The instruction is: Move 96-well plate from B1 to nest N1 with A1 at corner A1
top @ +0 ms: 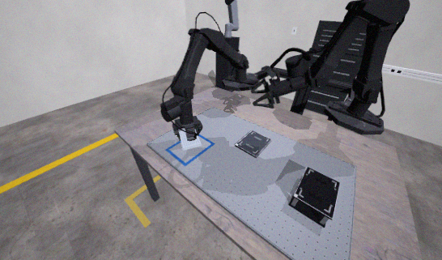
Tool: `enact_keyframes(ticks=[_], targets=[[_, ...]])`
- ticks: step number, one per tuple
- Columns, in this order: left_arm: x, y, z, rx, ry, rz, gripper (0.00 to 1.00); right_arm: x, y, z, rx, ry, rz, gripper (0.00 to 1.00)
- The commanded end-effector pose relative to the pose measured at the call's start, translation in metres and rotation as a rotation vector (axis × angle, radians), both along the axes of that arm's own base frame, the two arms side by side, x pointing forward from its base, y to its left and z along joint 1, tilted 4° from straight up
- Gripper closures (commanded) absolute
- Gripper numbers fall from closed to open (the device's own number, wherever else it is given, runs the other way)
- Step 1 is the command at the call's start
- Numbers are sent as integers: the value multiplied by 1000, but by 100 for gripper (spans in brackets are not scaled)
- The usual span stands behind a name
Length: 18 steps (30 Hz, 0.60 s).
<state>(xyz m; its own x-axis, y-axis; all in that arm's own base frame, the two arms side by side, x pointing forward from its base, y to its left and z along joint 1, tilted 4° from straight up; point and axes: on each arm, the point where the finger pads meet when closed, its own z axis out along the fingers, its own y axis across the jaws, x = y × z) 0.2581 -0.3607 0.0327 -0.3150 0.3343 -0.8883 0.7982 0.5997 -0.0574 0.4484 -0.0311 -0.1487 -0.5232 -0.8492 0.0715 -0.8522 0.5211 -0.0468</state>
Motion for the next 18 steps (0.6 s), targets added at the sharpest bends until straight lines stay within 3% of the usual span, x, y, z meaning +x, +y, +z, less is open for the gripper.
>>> enact_keyframes(ticks=[1,8,18], targets=[[1,-6,18,-39,-33,-14,0,11,6,12,-5,-31,250,19],[1,-6,18,-39,-33,-14,0,11,6,12,-12,-15,474,19],[1,-6,18,-39,-33,-14,0,10,6,12,-12,-14,486,19]])
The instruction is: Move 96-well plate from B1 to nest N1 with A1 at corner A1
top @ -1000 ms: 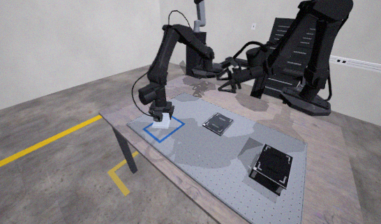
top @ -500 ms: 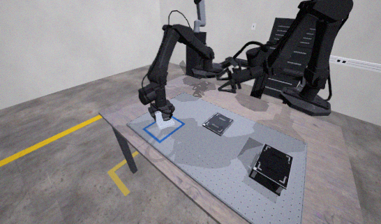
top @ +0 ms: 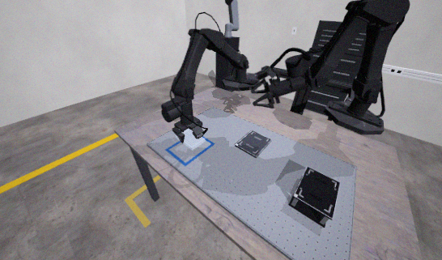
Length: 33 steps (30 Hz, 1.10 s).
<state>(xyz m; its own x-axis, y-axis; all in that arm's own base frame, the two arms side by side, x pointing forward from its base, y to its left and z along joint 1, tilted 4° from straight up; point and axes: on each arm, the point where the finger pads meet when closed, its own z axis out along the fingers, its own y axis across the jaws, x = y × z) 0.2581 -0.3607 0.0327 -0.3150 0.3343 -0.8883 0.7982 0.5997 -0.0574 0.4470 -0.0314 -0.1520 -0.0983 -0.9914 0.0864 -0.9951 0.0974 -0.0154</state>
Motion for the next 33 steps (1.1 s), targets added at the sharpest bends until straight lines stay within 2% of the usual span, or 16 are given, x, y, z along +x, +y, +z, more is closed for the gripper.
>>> enact_keyframes(ticks=[1,20,26,28,33], targets=[[1,-6,18,-39,-33,-14,0,12,6,16,4,-48,35,19],[1,-6,18,-39,-33,-14,0,25,11,29,12,-65,43,19],[1,-6,18,-39,-33,-14,0,35,11,18,13,-105,52,19],[1,-6,18,-39,-33,-14,0,35,11,5,15,-106,56,19],[1,-6,18,-39,-33,-14,0,25,11,-10,17,-67,48,19]])
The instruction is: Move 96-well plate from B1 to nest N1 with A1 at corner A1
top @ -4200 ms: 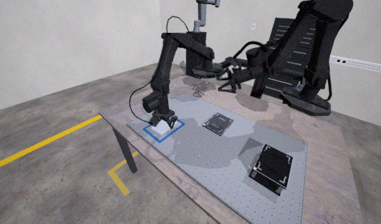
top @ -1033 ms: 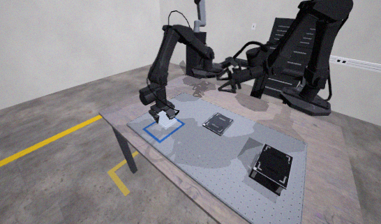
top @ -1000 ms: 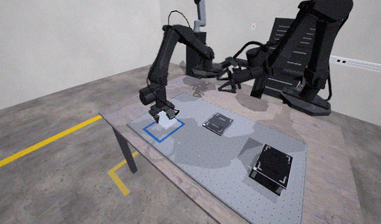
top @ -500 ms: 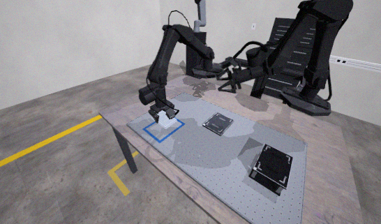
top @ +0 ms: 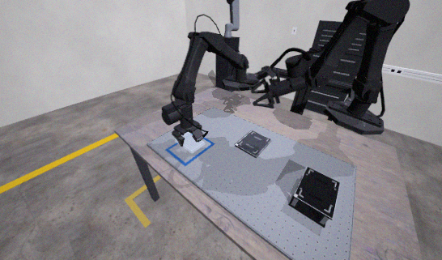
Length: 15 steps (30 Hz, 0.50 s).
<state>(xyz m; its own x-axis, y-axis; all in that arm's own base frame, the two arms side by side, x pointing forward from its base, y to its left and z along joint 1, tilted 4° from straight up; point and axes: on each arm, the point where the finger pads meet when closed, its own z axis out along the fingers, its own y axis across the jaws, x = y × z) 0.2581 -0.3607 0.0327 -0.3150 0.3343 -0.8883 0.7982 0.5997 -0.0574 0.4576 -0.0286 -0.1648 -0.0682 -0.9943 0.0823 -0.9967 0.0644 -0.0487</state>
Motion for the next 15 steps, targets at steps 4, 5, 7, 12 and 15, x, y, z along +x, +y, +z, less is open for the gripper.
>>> enact_keyframes(ticks=[4,5,7,12,15], targets=[[1,-6,18,-39,-33,-14,0,20,9,4,16,-58,21,19],[1,-6,18,-39,-33,-14,0,20,9,4,16,-58,20,19],[1,-6,18,-39,-33,-14,0,20,9,4,16,-58,20,19],[1,-6,18,-39,-33,-14,0,19,9,4,16,-52,20,19],[1,-6,18,-39,-33,-14,0,19,9,4,16,-51,20,19]])
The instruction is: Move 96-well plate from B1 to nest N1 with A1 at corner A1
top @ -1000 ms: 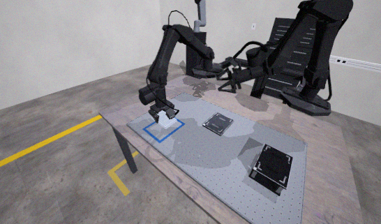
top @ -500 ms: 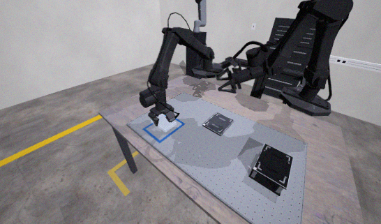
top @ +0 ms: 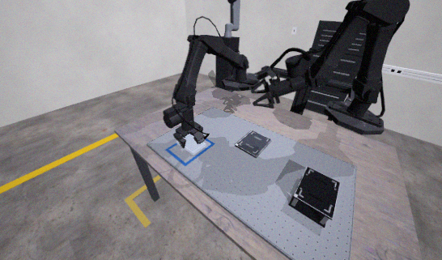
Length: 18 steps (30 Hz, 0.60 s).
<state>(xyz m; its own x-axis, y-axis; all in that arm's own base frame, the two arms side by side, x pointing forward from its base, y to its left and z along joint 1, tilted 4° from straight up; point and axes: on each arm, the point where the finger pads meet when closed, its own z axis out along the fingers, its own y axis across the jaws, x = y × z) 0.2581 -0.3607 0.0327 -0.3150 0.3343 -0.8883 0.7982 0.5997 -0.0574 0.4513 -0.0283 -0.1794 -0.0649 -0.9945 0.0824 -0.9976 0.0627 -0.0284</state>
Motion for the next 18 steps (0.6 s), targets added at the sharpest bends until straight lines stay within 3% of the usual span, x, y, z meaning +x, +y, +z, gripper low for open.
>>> enact_keyframes(ticks=[1,18], targets=[[1,-6,18,-39,-33,-14,0,33,5,23,16,-100,9,19],[1,-6,18,-39,-33,-14,0,24,-3,6,18,-65,-9,19]])
